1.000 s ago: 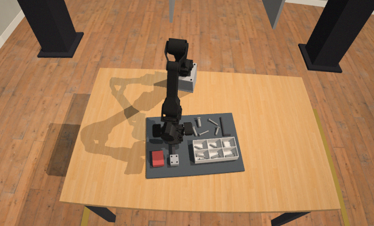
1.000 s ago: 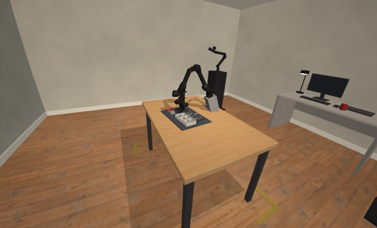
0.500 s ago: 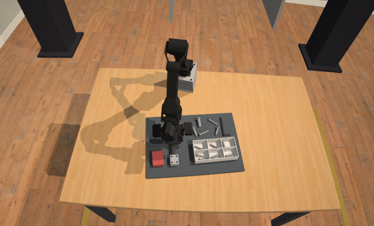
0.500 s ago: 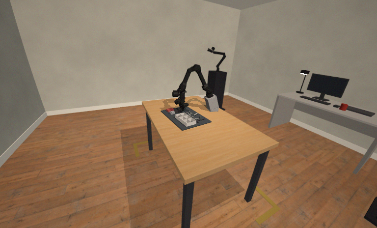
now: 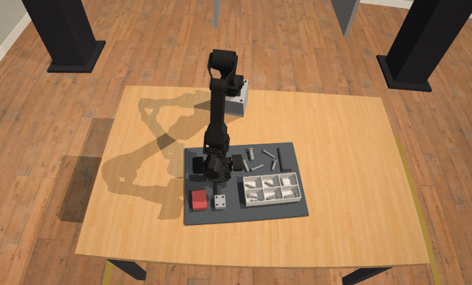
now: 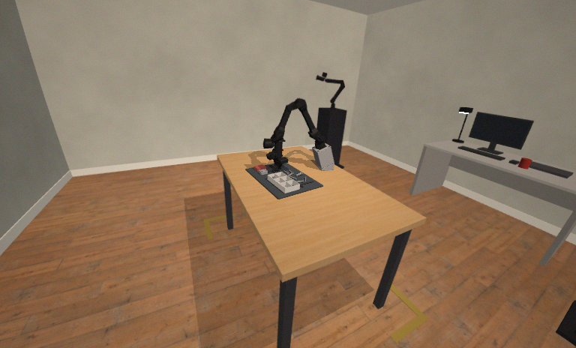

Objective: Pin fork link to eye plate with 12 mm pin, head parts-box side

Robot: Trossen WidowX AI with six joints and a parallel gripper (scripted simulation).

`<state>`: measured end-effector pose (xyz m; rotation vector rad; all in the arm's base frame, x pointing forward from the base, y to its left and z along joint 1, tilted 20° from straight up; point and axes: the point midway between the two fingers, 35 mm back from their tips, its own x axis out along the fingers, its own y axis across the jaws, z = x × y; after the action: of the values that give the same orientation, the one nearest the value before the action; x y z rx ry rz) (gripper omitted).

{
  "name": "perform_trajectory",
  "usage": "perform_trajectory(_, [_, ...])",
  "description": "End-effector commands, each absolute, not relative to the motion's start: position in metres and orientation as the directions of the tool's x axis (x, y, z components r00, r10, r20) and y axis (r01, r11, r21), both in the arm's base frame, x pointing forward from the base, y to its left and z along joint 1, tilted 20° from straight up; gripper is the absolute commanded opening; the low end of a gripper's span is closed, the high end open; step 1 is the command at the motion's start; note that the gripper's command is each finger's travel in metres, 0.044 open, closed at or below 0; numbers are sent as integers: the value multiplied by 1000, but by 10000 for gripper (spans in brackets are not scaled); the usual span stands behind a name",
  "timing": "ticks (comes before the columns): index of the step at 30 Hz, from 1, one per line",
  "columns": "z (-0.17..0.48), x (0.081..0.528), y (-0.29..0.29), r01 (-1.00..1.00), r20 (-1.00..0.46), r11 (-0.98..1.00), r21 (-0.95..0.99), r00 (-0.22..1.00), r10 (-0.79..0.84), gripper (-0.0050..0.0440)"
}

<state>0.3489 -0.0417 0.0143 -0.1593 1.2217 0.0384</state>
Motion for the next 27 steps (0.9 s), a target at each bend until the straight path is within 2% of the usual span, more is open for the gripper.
perform_trajectory(1, [20, 352, -43, -115, -930, 987, -110, 363, -61, -50])
perform_trajectory(27, [9, 354, -43, -117, -933, 987, -107, 354, -59, -50])
